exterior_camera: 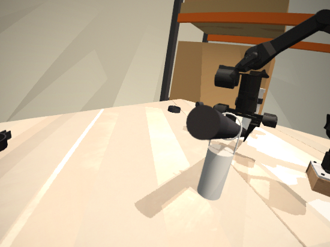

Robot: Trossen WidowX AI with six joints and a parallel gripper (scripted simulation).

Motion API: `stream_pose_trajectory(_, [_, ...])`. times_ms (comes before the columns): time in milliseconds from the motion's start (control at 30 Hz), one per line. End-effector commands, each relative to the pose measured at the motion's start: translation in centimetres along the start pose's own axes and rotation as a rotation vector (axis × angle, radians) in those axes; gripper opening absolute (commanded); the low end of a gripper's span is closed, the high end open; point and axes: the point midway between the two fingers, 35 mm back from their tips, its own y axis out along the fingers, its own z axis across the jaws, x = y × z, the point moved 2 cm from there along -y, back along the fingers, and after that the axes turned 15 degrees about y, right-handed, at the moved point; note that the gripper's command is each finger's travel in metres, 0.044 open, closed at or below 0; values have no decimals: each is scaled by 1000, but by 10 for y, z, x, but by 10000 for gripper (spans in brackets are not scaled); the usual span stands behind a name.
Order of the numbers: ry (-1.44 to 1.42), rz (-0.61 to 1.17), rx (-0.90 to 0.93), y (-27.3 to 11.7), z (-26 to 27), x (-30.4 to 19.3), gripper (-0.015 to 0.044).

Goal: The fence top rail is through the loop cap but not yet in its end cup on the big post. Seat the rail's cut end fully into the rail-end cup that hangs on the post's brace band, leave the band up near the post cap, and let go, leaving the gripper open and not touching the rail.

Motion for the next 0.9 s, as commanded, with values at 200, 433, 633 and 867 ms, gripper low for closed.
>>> stream_pose_trajectory(200, [9,-190,77,-57,4,13,0])
stream_pose_trajectory(433, [13,-263,102,-77,2,18,0])
stream_pose_trajectory(633, [12,-260,97,-76,2,18,0])
stream_pose_trajectory(867, [10,-251,81,-71,1,16,0])
